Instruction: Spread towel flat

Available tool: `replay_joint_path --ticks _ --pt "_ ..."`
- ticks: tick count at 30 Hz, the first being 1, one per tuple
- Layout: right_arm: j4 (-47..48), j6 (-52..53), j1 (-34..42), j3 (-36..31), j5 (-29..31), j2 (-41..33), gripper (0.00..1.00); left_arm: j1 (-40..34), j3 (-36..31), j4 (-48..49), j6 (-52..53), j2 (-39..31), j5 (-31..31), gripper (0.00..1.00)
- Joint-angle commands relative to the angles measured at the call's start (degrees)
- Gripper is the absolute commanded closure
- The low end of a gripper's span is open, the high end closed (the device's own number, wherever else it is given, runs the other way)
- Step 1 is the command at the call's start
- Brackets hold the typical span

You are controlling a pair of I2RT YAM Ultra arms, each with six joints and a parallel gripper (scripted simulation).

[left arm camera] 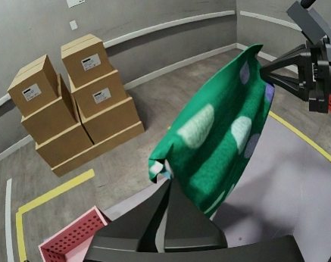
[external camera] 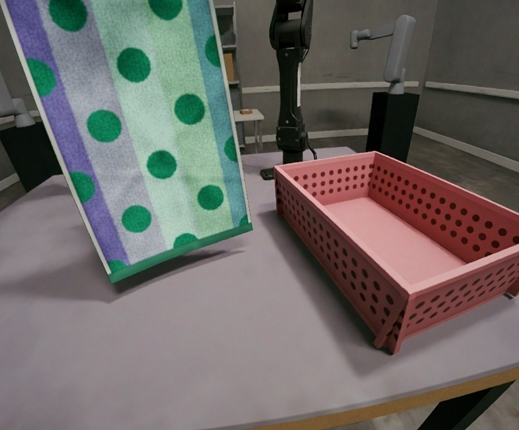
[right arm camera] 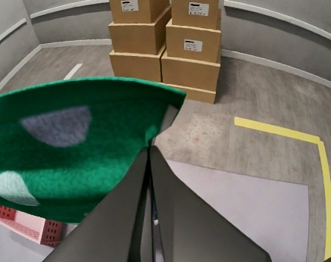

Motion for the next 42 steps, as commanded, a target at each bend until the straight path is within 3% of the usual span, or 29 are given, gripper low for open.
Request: replay_joint_path --ticks 1,15,24,28,32,33,37,38,42 --pt "0.6 0.2 -0.4 2.0 2.5 -0.7 1.00 1.0 2.1 -1.6 -0.5 0.2 -1.6 1.00" --pt "0.7 0.2 -0.4 2.0 2.5 -0.7 1.00 1.0 2.1 -1.6 -0.4 0.1 -1.6 1.00" --pt "7.7 0.2 -1.4 1.7 2.5 3.3 1.00 3.6 3.3 3.0 -0.4 3.8 -1.6 1.00" --pt "16.0 0.2 -2.3 1.7 2.5 7.5 1.00 6.7 4.5 8.1 -0.3 7.9 -1.5 1.00" --pt "15.6 0.3 -2.2 3.8 2.5 8.9 1.00 6.6 6.4 6.1 -0.3 9.2 -1.6 1.00" --pt "23.3 0.2 -2.7 0.2 2.3 9.5 1.00 8.1 4.8 12.0 -0.3 10.2 -1.6 1.00" --pt "27.4 0.3 -2.6 -4.5 2.5 7.7 1.00 8.1 6.0 11.7 -0.3 11.0 -1.6 1.00" --pt "33.3 0.2 -3.1 -5.6 2.0 11.2 1.00 9.4 4.9 16.0 -0.2 12.3 -1.6 1.00" --pt "43.7 0.3 -3.1 -14.0 1.8 6.7 1.00 9.4 6.1 15.8 -0.3 13.2 -1.6 1.00"
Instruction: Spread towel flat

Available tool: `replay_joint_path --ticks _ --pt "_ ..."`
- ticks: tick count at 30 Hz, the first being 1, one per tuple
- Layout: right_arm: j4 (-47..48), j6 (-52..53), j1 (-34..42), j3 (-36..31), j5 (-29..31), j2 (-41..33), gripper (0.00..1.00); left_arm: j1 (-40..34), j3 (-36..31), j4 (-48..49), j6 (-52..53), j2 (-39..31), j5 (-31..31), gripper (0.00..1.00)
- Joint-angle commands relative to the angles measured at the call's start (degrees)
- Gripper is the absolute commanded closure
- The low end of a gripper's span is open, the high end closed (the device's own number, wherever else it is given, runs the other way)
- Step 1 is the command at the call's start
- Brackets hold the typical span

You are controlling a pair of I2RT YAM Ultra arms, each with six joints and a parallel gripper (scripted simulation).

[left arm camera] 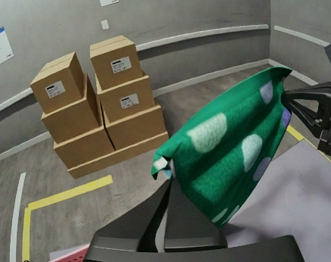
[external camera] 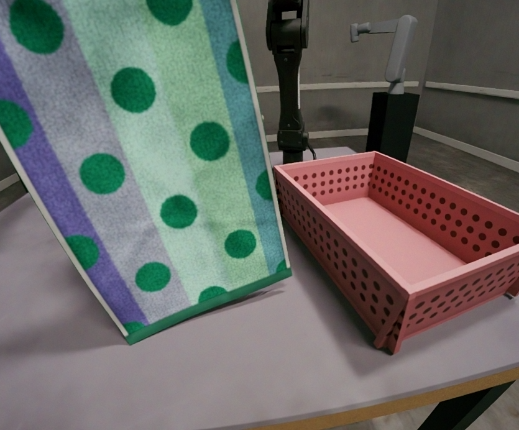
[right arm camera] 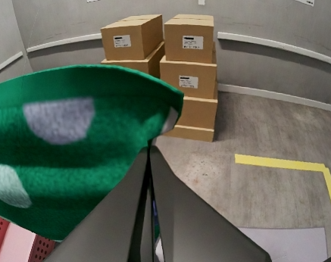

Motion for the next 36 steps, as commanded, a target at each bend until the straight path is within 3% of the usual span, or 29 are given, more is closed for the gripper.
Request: replay_joint_path --ticks 1,7,14,16,18,20,23,24,36 --pt "14.6 0.2 -1.1 -5.3 1.7 -3.4 1.00 1.2 2.9 2.3 -0.3 0.4 -1.4 1.00" --pt "23.8 0.3 -0.9 -9.9 2.2 -4.1 1.00 1.1 3.2 1.3 -0.3 -1.2 -1.5 1.00" --pt "25.1 0.2 -0.9 -8.5 2.3 -2.3 1.00 1.1 3.5 1.0 -0.3 -0.9 -1.5 1.00" --pt "36.3 0.2 -1.3 -10.9 2.0 1.3 1.00 2.3 3.1 5.8 -0.2 2.3 -1.4 1.00" --pt "37.9 0.2 -1.3 -10.2 2.1 2.4 1.00 2.3 3.7 5.7 -0.2 2.8 -1.4 1.00" --pt "45.3 0.2 -1.6 -9.8 2.0 5.9 1.00 3.1 3.8 8.6 -0.2 4.3 -1.4 1.00" --pt "46.3 0.3 -1.5 -9.3 2.0 6.6 1.00 3.1 4.4 8.4 -0.2 4.7 -1.4 1.00" --pt "51.8 0.3 -1.7 -8.0 2.0 9.8 1.00 3.6 5.2 10.1 -0.2 6.2 -1.4 1.00" --pt "55.1 0.2 -1.6 -4.6 2.3 13.4 1.00 3.8 6.8 8.9 -0.2 6.3 -1.4 1.00"
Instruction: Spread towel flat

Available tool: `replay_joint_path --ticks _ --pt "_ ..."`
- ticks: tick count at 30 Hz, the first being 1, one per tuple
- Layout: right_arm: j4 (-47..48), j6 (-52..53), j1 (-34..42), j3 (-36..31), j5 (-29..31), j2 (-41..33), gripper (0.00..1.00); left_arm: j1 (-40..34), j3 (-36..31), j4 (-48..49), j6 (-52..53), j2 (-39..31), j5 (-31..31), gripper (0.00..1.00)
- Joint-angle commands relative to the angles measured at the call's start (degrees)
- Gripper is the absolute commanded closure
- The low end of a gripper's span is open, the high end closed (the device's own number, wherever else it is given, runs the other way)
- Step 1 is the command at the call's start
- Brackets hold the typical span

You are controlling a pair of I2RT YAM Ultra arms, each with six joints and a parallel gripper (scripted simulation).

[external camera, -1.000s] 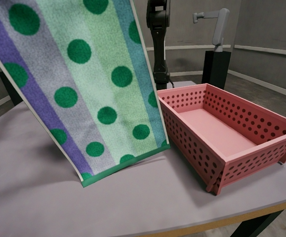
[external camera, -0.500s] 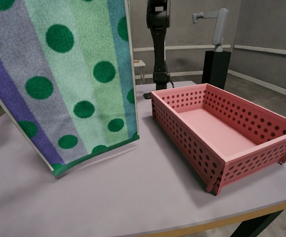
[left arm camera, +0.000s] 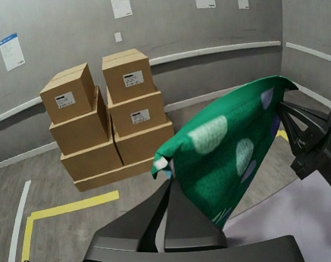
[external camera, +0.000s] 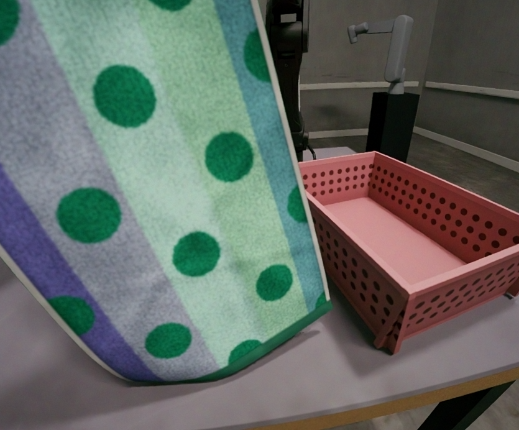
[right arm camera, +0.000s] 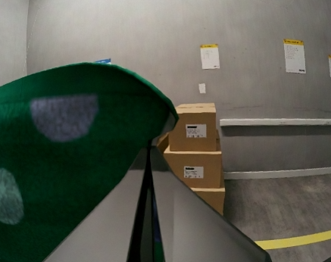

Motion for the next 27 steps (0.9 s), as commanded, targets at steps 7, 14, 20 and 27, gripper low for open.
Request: replay_joint_path --ticks 7,14,20,27 --pt "0.5 0.1 -1.1 5.6 2.0 0.0 1.00 1.1 1.7 2.0 -0.2 -2.6 -1.4 1.00" --pt "-1.4 0.1 -1.0 2.7 2.0 -2.3 1.00 1.1 -5.6 4.9 -0.2 -4.3 -1.3 1.00" --pt "-3.3 0.1 -1.0 0.0 2.0 -3.7 1.00 1.1 -13.4 9.5 -0.2 -7.2 -1.3 1.00" --pt "-4.9 0.1 -1.0 -2.4 2.0 -5.0 1.00 1.1 -20.1 14.2 -0.2 -9.5 -1.3 1.00"
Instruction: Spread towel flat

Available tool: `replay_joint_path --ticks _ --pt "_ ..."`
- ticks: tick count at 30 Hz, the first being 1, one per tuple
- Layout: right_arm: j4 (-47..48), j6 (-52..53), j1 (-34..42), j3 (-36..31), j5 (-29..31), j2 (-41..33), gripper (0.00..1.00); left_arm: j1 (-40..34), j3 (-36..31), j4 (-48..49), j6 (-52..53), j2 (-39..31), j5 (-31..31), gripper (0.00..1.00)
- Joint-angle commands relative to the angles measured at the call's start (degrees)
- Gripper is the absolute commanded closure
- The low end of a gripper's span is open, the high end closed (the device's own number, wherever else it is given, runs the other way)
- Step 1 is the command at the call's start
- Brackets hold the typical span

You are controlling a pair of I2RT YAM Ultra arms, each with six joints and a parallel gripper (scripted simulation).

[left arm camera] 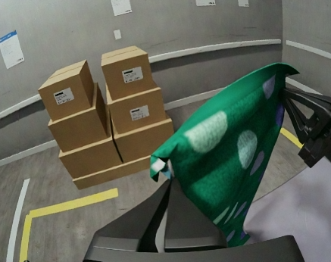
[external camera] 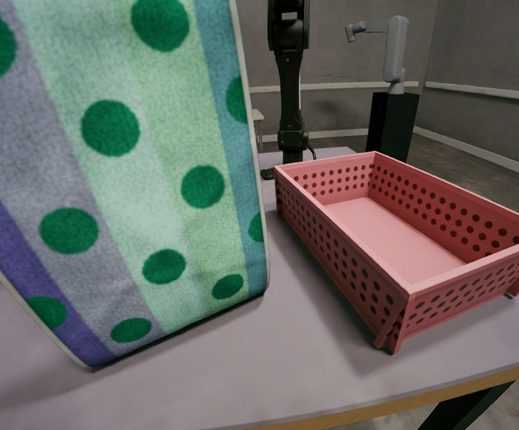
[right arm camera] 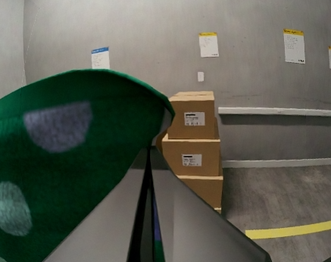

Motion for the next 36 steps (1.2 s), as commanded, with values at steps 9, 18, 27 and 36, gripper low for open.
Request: replay_joint_path --ticks 9,18,27,36 --pt "-0.4 0.1 -1.0 -1.4 1.8 -3.9 1.00 1.1 -4.0 4.7 -0.2 -3.6 -1.3 1.00" --pt "-0.4 0.1 -1.0 -1.4 1.8 -4.0 1.00 1.1 -3.8 3.4 -0.2 -3.5 -1.3 1.00" --pt "-0.4 0.1 -1.0 -1.4 1.8 -4.0 1.00 1.1 -3.8 3.4 -0.2 -3.5 -1.3 1.00" --pt "-0.4 0.1 -1.0 -1.4 1.8 -4.0 1.00 1.1 -3.8 3.4 -0.2 -3.5 -1.3 1.00"
